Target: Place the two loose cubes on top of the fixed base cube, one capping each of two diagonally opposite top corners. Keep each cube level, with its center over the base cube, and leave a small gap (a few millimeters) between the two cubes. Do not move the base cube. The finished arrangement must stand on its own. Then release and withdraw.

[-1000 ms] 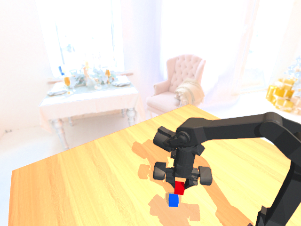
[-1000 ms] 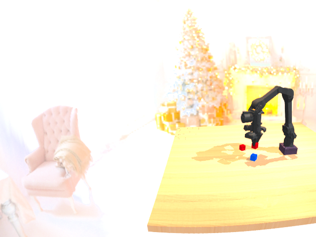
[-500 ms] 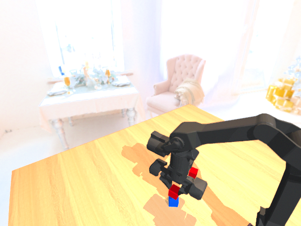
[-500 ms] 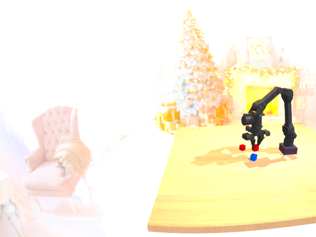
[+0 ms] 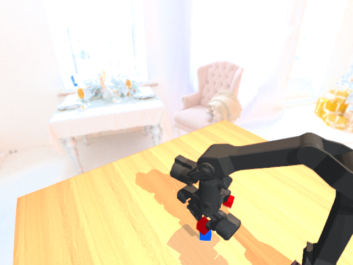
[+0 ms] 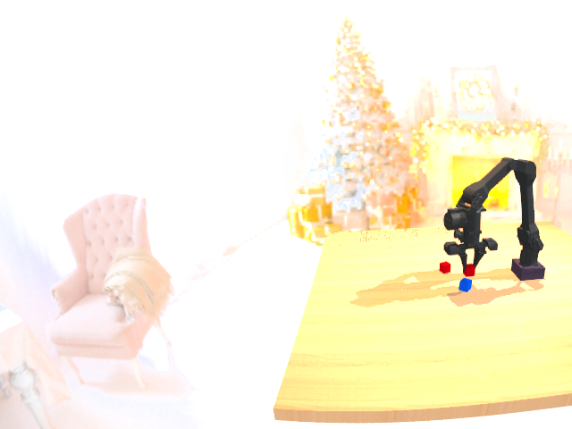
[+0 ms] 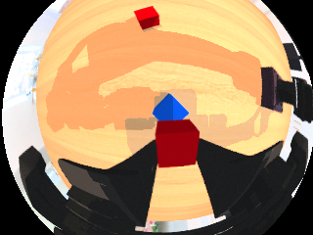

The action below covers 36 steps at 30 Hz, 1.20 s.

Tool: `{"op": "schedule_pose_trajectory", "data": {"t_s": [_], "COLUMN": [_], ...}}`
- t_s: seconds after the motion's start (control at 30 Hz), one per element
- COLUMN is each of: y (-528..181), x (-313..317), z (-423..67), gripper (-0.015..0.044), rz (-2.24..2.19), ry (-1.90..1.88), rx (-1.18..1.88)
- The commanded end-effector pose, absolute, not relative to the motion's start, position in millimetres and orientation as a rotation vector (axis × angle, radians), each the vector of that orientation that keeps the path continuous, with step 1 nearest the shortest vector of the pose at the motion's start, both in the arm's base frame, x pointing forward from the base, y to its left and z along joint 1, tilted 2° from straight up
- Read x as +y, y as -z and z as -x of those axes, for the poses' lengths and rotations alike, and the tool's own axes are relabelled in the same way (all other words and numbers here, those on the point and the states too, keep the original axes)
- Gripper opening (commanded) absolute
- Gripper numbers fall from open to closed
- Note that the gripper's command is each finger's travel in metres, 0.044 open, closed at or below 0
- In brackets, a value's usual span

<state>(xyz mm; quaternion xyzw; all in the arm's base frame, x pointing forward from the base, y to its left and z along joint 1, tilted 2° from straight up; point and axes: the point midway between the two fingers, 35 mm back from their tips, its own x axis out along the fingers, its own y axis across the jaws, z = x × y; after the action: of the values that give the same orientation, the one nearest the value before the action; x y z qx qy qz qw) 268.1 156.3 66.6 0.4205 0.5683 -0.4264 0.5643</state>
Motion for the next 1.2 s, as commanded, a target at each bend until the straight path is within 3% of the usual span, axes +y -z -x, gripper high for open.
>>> {"op": "schedule_pose_trajectory", "data": {"t_s": [0.0, 1.17], "y": [-66.6, -38.8], "x": [157.4, 158.1], "z": [-268.6, -268.5], "gripper": [0.0105, 0.0105], "rz": [-0.998, -0.999], "ry": [1.005, 1.006], "rx": [1.336, 1.335]}}
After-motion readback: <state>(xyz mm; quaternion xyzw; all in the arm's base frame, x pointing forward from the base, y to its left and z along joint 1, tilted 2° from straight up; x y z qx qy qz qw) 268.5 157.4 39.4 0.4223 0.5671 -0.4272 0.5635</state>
